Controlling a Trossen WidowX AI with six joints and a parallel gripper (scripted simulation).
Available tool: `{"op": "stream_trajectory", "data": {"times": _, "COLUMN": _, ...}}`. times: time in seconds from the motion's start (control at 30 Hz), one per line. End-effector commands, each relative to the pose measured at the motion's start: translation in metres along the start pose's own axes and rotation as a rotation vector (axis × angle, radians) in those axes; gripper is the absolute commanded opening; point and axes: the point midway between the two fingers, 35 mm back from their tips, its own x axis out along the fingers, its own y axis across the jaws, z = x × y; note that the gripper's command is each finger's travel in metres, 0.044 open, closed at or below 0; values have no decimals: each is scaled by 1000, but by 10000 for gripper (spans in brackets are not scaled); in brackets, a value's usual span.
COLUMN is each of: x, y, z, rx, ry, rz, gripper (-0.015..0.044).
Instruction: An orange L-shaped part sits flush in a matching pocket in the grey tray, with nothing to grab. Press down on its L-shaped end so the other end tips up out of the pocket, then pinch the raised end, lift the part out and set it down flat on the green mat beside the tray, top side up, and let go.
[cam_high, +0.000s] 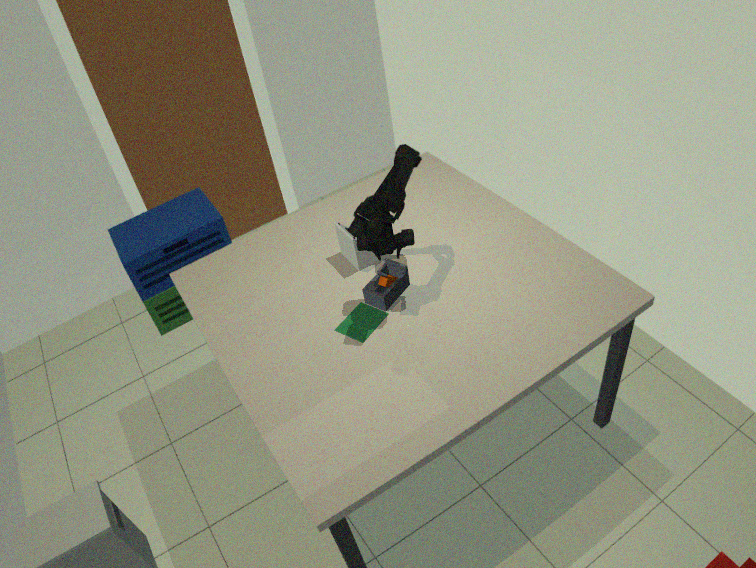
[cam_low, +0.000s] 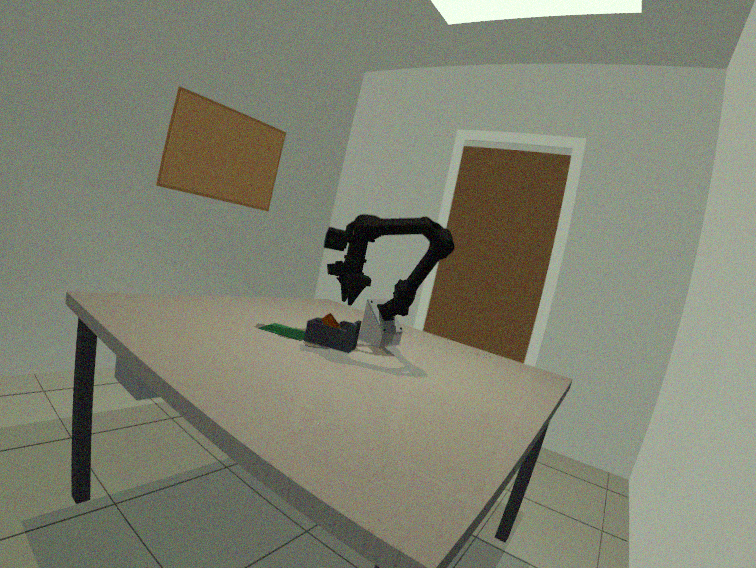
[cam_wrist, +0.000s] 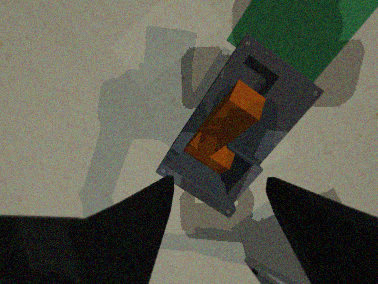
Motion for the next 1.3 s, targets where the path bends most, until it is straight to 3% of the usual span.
{"op": "stream_trajectory", "data": {"times": 0.0, "x": -4, "y": -17, "z": 34, "rx": 602, "ry": -17, "rz": -5, "gripper": 280}}
{"op": "stream_trajectory", "data": {"times": 0.57, "x": -4, "y": -17, "z": 34, "rx": 602, "ry": -17, "rz": -5, "gripper": 280}}
{"op": "stream_trajectory", "data": {"times": 0.83, "x": 26, "y": -17, "z": 35, "rx": 601, "ry": -16, "rz": -4, "gripper": 280}}
{"op": "stream_trajectory", "data": {"times": 1.27, "x": 39, "y": -17, "z": 36, "rx": 601, "ry": -17, "rz": -4, "gripper": 280}}
